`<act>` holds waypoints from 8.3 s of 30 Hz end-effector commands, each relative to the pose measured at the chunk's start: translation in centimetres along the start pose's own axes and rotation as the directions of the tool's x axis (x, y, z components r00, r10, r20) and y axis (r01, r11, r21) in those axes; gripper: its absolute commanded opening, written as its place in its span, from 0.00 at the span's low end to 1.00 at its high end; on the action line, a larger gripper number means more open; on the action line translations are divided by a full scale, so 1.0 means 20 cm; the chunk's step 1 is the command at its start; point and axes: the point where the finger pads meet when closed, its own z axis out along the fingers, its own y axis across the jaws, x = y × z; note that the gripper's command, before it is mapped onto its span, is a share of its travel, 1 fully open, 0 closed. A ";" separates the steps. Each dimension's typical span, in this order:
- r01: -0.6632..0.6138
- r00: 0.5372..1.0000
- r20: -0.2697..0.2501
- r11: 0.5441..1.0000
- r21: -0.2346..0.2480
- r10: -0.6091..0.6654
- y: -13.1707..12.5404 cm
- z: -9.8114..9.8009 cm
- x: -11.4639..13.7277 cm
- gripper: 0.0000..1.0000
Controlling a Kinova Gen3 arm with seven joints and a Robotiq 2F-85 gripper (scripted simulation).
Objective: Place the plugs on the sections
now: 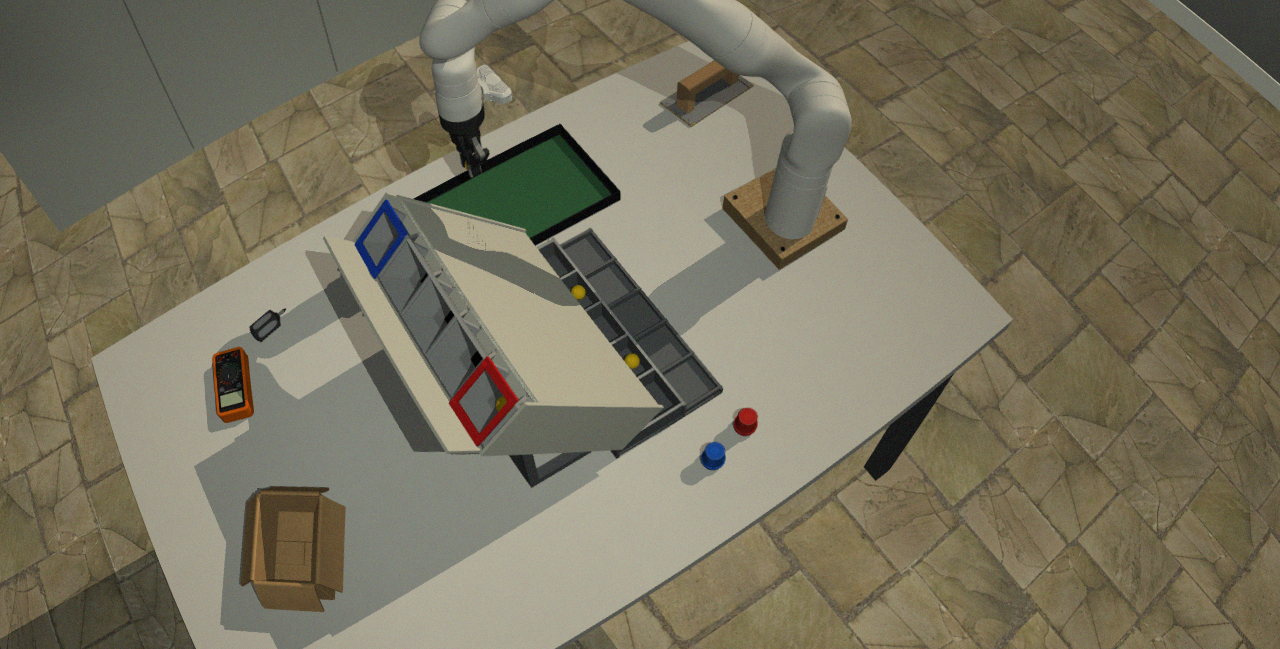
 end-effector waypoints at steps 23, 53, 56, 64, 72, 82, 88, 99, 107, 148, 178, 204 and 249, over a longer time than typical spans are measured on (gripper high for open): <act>0.000 1.000 -0.003 1.000 0.002 0.000 0.00 -0.24 0.21 0.00; -0.011 1.000 -0.003 1.000 -0.006 0.011 0.92 -0.71 -0.06 0.00; -0.011 1.000 -0.003 1.000 -0.006 0.011 0.99 -0.75 -0.08 0.00; -0.011 1.000 -0.003 1.000 -0.006 0.011 1.24 -0.89 -0.15 0.00; -0.013 1.000 -0.002 1.000 -0.013 0.013 1.55 -1.07 -0.25 0.00; -0.013 1.000 -0.002 1.000 -0.013 0.013 1.71 -1.16 -0.29 0.00; -0.007 1.000 0.007 1.000 -0.019 0.008 1.71 -1.16 -0.65 0.00; -0.007 1.000 0.007 1.000 -0.019 0.008 1.71 -1.16 -1.04 0.00; -0.003 1.000 -0.002 1.000 0.002 0.003 1.71 -1.15 -1.14 0.00; -0.003 1.000 -0.001 1.000 0.002 0.003 1.71 -1.16 -1.14 0.00; -0.003 1.000 -0.002 1.000 0.002 0.003 1.71 -1.15 -1.14 0.00; -0.003 1.000 -0.002 1.000 0.002 0.003 1.71 -1.00 -1.14 0.00; 0.008 0.996 0.085 1.000 0.005 -0.008 1.71 -1.01 -1.14 1.00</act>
